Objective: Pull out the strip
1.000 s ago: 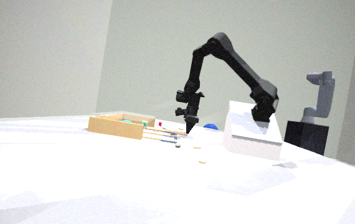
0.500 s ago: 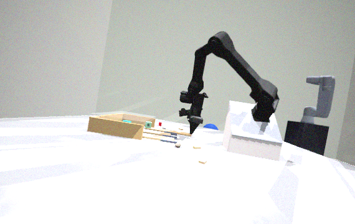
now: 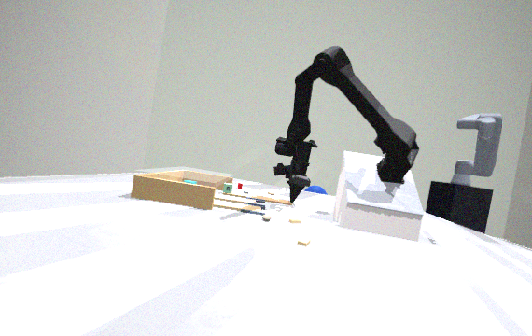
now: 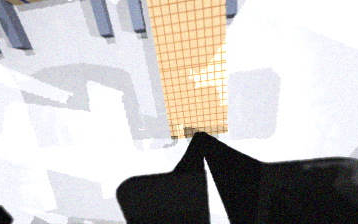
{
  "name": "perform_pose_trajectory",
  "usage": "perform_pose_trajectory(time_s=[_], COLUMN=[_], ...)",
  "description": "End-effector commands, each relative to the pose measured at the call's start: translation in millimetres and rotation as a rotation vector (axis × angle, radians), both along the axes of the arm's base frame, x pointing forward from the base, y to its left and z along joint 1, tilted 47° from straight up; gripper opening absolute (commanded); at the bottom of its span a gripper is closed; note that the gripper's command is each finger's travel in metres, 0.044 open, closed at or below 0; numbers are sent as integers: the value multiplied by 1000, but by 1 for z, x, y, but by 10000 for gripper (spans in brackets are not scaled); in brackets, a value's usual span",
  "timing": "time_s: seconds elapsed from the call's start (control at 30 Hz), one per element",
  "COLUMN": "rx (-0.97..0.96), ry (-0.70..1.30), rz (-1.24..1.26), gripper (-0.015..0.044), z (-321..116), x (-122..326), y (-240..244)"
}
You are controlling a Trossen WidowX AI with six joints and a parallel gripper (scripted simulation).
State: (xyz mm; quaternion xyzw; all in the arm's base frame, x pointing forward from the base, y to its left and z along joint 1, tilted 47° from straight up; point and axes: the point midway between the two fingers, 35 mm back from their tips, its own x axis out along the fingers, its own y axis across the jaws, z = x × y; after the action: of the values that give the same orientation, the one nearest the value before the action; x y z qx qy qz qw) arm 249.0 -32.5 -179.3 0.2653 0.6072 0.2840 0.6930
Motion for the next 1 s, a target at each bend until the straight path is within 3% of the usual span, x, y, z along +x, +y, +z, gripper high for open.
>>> perform_pose_trajectory(time_s=[0.0, 0.97], rx=[3, 2], ry=[35, 37], rz=[16, 16], gripper=[0, 0], z=[-3, -7], x=[-17, -52], y=[6, 5])
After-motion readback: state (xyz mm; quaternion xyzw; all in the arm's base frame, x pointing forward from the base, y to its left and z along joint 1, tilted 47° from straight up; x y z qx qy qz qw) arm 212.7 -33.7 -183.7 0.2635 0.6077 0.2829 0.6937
